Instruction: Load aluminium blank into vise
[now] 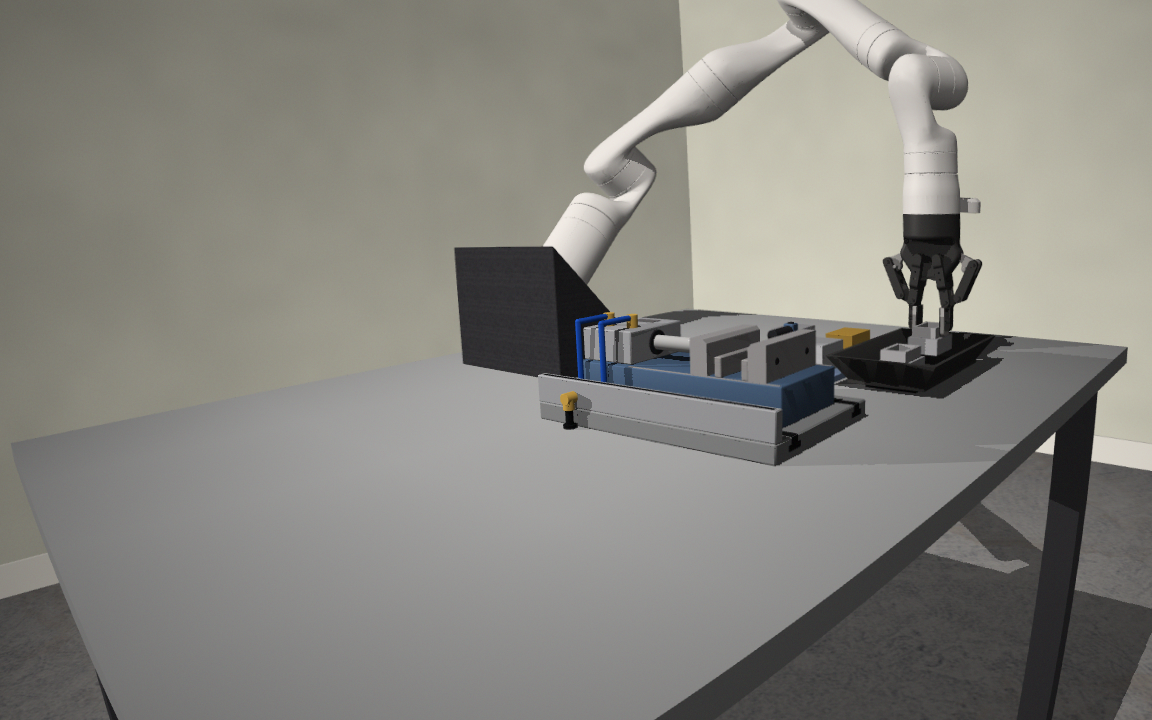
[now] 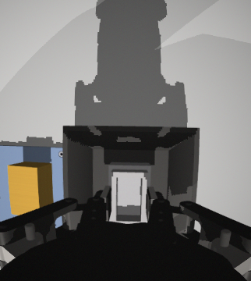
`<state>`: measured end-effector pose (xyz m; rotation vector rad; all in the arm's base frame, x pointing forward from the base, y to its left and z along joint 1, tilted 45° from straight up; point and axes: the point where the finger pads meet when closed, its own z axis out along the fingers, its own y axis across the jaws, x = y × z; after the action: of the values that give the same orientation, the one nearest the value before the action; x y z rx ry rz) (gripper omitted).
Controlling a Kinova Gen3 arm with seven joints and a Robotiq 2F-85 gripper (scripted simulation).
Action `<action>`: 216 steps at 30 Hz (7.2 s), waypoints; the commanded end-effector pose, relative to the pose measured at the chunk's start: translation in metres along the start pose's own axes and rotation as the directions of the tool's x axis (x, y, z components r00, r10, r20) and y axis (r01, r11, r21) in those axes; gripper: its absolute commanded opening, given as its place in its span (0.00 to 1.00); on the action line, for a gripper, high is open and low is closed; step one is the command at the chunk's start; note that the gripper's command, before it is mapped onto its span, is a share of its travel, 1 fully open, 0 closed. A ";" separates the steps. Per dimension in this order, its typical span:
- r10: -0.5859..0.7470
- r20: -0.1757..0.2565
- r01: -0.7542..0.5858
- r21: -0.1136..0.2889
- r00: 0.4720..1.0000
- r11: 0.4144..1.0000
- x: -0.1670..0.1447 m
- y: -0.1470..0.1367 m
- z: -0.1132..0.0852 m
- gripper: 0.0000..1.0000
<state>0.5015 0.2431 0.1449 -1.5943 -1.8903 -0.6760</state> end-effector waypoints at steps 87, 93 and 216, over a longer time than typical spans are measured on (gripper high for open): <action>0.000 0.000 0.000 -0.002 1.000 1.000 0.000 0.001 0.012 0.00; 0.000 0.000 0.000 -0.002 1.000 1.000 0.000 0.001 0.012 0.00; 0.000 0.000 0.000 -0.002 1.000 1.000 0.000 0.001 -0.134 0.00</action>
<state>0.5151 0.1508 0.2389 -1.5946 -1.8900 -0.6761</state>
